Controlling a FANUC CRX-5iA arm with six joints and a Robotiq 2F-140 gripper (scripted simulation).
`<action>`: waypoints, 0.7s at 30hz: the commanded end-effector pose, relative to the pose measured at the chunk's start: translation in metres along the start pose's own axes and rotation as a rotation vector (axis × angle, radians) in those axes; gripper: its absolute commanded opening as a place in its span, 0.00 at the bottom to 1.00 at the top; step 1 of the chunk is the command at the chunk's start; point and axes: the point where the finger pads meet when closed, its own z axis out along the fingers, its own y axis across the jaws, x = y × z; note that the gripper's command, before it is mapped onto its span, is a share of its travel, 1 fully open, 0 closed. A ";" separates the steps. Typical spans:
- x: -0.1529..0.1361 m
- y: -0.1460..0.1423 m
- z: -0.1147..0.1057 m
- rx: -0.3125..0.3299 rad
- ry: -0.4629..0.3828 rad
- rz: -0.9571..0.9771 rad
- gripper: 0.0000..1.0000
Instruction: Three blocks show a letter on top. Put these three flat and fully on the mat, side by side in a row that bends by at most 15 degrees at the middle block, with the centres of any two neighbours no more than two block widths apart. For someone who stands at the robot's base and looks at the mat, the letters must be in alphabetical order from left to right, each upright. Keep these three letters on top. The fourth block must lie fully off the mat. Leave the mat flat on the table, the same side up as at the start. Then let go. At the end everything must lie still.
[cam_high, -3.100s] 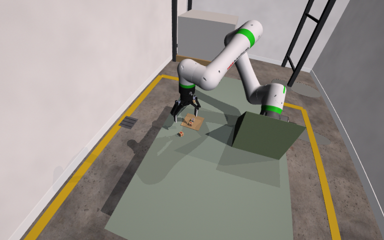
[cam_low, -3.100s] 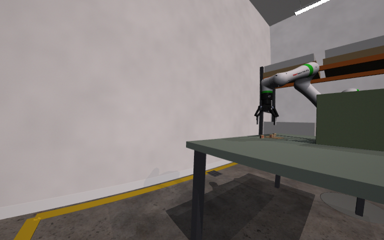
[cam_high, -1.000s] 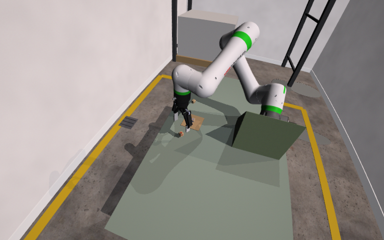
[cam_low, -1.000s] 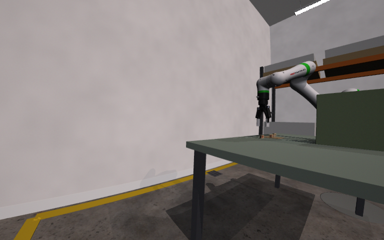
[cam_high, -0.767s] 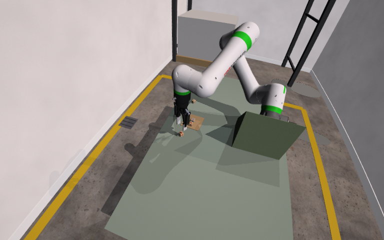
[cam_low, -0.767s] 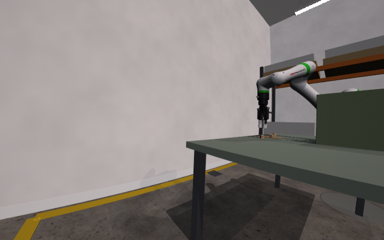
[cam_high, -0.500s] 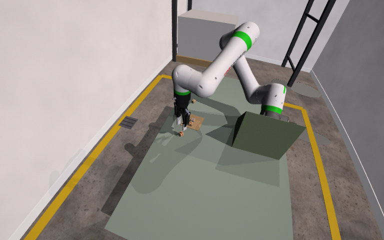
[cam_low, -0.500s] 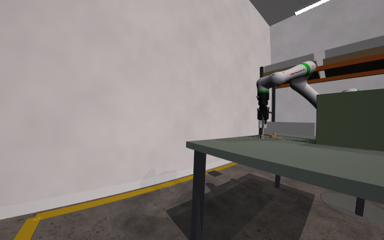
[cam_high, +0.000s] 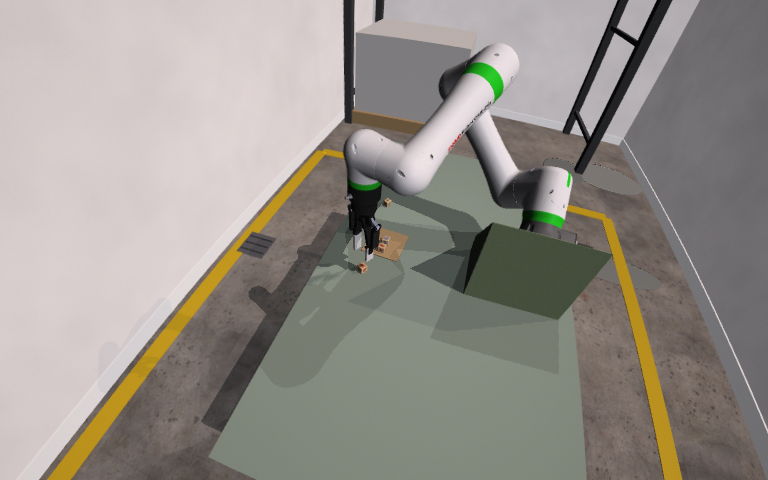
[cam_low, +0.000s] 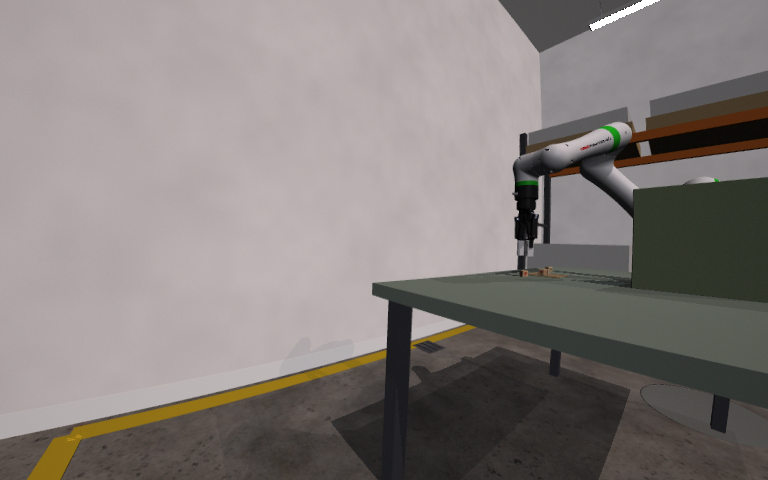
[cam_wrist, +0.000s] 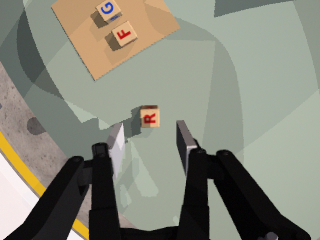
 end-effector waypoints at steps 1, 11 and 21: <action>0.000 0.000 0.000 0.000 0.000 0.000 0.37; 0.000 0.000 0.001 0.000 -0.001 0.000 0.37; 0.000 0.000 0.009 -0.001 -0.002 0.001 0.37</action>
